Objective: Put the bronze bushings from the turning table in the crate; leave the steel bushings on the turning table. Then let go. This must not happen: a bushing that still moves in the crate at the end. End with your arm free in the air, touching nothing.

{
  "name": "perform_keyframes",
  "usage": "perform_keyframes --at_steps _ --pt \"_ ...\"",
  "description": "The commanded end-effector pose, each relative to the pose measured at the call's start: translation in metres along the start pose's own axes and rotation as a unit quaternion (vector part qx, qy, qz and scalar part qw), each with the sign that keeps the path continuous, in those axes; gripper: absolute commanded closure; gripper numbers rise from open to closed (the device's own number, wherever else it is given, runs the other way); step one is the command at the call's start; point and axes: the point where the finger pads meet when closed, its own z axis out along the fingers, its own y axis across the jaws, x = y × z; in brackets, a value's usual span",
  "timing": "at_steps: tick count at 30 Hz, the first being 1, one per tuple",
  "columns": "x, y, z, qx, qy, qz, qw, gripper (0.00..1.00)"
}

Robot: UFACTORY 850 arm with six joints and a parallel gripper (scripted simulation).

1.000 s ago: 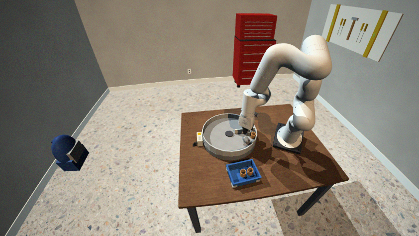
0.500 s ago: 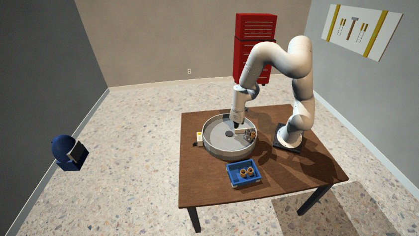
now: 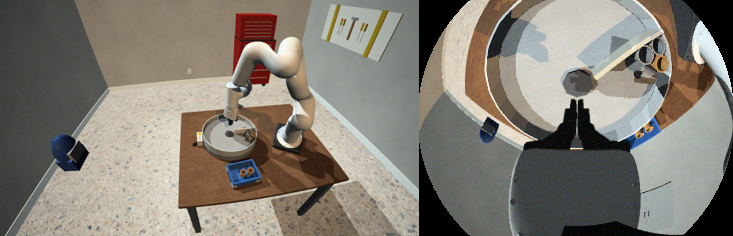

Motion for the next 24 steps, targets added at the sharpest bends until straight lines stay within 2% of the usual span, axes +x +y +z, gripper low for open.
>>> perform_keyframes --at_steps 1,5,10,24 --pt "0.0 -0.001 0.0 0.001 0.0 0.0 1.0 1.0" --pt "0.0 -0.001 0.002 0.001 0.0 0.0 1.0 1.0" --pt "0.0 -0.002 0.023 0.001 0.0 0.0 1.0 1.0" --pt "0.0 -0.002 0.025 0.001 0.0 0.0 1.0 1.0"
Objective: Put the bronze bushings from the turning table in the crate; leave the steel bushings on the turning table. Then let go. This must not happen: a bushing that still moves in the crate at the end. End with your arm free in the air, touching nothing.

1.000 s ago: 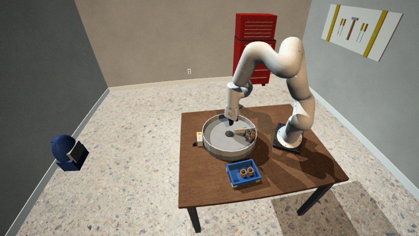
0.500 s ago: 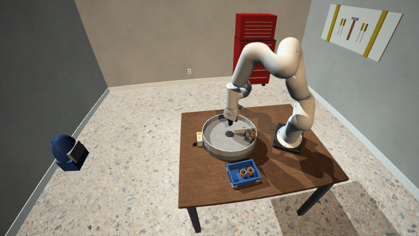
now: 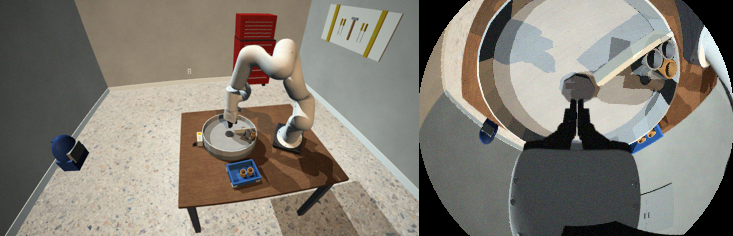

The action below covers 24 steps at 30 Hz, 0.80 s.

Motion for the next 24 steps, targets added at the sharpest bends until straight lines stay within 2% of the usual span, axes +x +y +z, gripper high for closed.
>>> perform_keyframes --at_steps 1,9,24 --pt "0.0 -0.001 0.0 0.001 0.0 0.0 1.0 1.0" --pt "0.0 -0.001 0.003 0.001 0.0 0.0 1.0 1.0" --pt "0.0 0.0 0.024 0.001 0.0 0.0 1.0 1.0"
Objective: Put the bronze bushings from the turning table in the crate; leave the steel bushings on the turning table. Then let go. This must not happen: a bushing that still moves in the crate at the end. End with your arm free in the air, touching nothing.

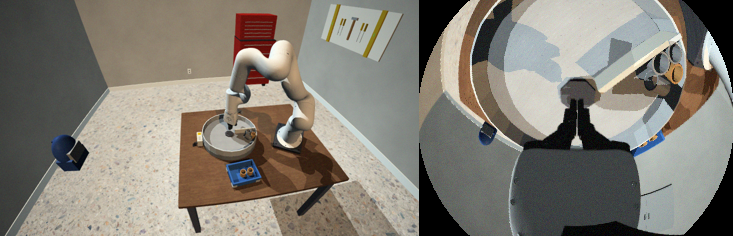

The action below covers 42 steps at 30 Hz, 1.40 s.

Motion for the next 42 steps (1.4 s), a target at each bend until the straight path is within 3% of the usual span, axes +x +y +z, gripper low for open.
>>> perform_keyframes --at_steps 1,42 --pt "0.0 -0.001 0.006 0.001 -0.001 0.0 1.0 1.0" --pt "0.0 -0.001 0.017 0.001 -0.001 0.0 1.0 1.0"
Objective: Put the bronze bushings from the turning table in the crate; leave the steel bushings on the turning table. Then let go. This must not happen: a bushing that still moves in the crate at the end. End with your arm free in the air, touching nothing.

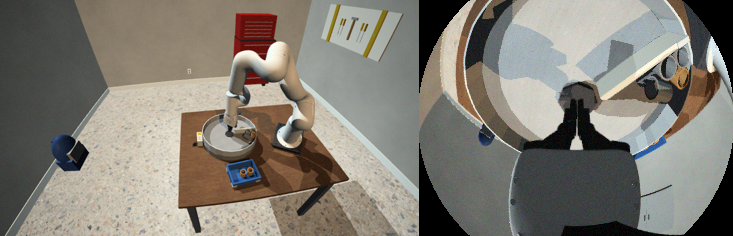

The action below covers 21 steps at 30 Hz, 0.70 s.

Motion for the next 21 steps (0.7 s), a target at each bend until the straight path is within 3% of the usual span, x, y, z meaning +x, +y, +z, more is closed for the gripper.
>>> perform_keyframes --at_steps 1,21 --pt "-0.0002 -0.0007 0.0013 0.001 0.0 0.0 1.0 1.0" --pt "-0.0002 -0.0007 0.0032 0.001 0.0 0.0 1.0 1.0"
